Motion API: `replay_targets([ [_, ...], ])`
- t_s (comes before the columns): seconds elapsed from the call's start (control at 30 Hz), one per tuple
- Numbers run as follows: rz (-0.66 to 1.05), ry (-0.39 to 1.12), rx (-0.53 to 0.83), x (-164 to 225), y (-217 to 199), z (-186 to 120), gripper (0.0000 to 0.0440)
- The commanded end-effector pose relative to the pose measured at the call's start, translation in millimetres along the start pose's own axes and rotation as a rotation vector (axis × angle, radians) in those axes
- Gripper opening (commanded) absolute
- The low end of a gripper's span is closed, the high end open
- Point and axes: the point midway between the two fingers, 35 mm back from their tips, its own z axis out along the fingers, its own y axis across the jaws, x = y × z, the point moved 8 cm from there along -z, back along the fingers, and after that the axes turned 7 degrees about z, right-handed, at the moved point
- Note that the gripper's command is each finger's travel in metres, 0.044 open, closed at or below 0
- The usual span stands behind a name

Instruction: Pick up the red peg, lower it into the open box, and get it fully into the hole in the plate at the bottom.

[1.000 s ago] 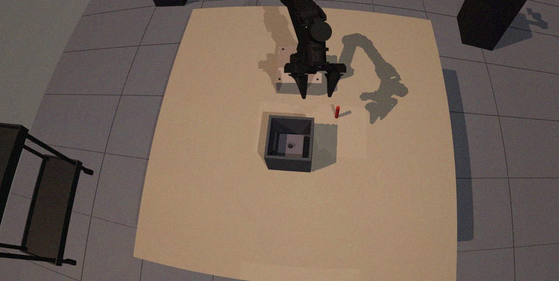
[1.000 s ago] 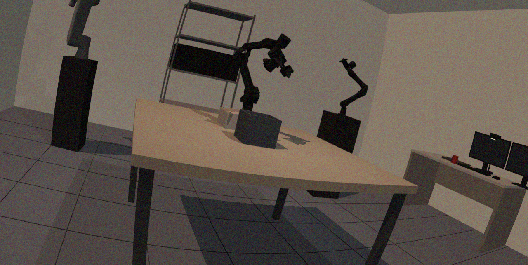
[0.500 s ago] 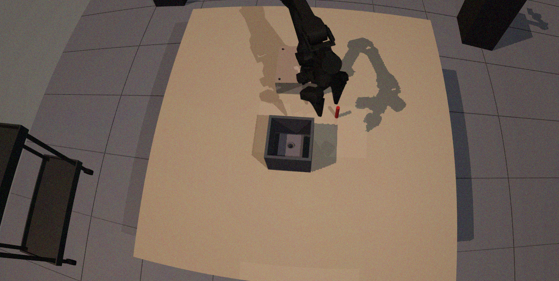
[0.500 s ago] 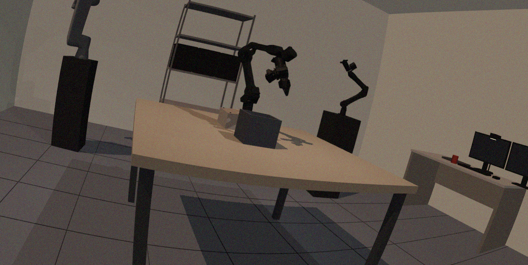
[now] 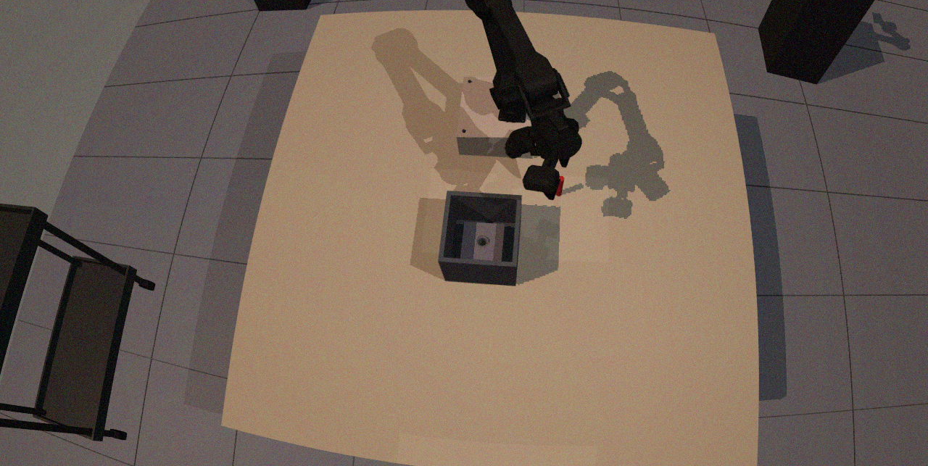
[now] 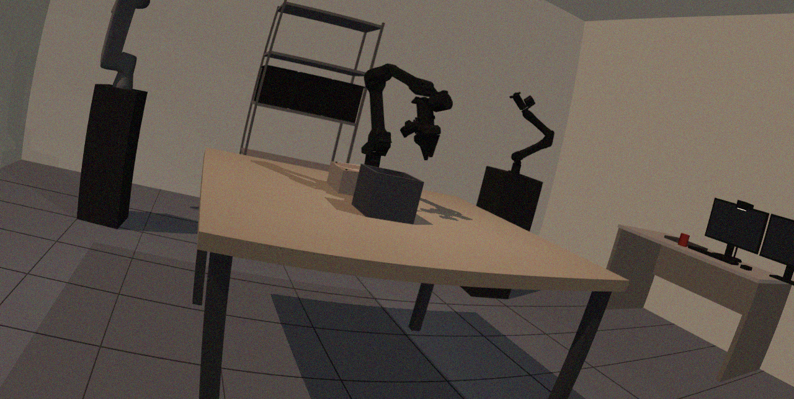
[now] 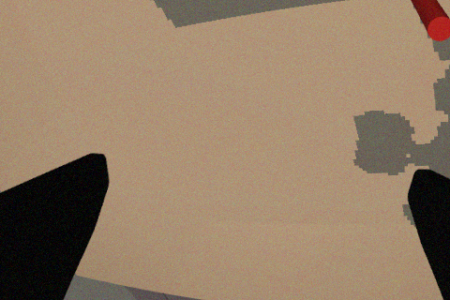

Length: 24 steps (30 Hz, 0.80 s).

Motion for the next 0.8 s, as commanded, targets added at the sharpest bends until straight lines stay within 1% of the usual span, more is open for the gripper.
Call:
replay_targets([
  [0.0,-0.047,-0.028,0.063,0,-7,9,0.044],
  [0.4,-0.209,-0.119,0.249,-4,-31,33,0.044],
  [0.77,-0.326,-0.196,0.364,-11,-48,54,0.044],
])
